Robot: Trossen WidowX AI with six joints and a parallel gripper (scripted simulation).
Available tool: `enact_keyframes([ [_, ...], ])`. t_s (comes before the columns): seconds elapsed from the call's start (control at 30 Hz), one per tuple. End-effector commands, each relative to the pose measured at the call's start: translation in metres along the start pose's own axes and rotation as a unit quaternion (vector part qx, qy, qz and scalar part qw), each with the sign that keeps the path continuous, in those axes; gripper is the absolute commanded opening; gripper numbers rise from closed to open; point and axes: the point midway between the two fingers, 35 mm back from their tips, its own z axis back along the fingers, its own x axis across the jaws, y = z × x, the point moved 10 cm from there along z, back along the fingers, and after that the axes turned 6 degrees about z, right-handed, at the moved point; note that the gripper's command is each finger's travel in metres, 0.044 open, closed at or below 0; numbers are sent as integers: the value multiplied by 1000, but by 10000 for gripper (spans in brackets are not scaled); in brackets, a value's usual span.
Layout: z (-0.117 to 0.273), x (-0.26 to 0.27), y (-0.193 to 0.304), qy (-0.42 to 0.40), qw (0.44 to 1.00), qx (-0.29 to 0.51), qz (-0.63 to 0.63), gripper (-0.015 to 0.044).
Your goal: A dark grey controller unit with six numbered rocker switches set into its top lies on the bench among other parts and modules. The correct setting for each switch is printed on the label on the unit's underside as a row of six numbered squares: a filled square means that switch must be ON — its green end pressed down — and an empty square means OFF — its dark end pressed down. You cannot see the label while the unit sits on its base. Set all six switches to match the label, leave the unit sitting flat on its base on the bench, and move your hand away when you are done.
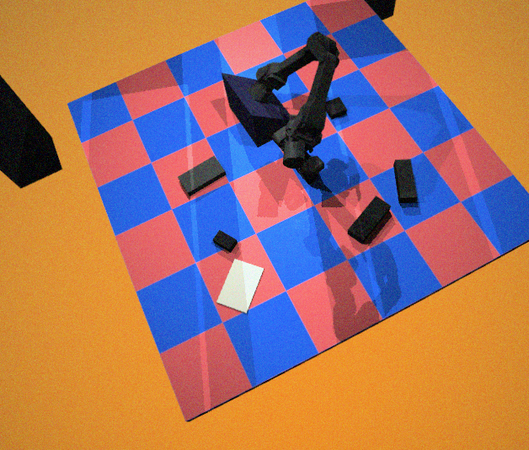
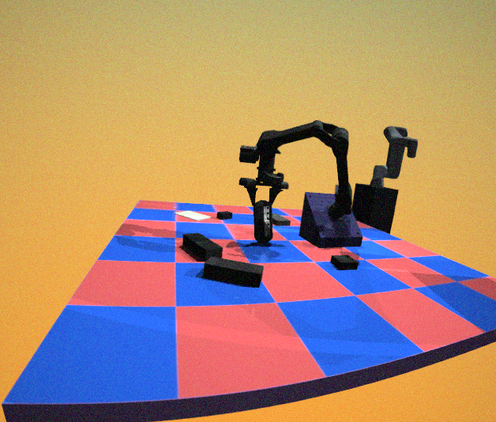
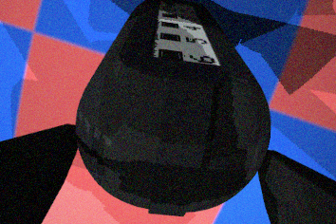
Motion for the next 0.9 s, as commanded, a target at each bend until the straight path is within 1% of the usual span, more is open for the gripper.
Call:
enact_keyframes([
  [0.0,-5,1,3,-6,1000,2,-5,338],
  [0.87,-11,3,18,-8,1000,22,-5,338],
])
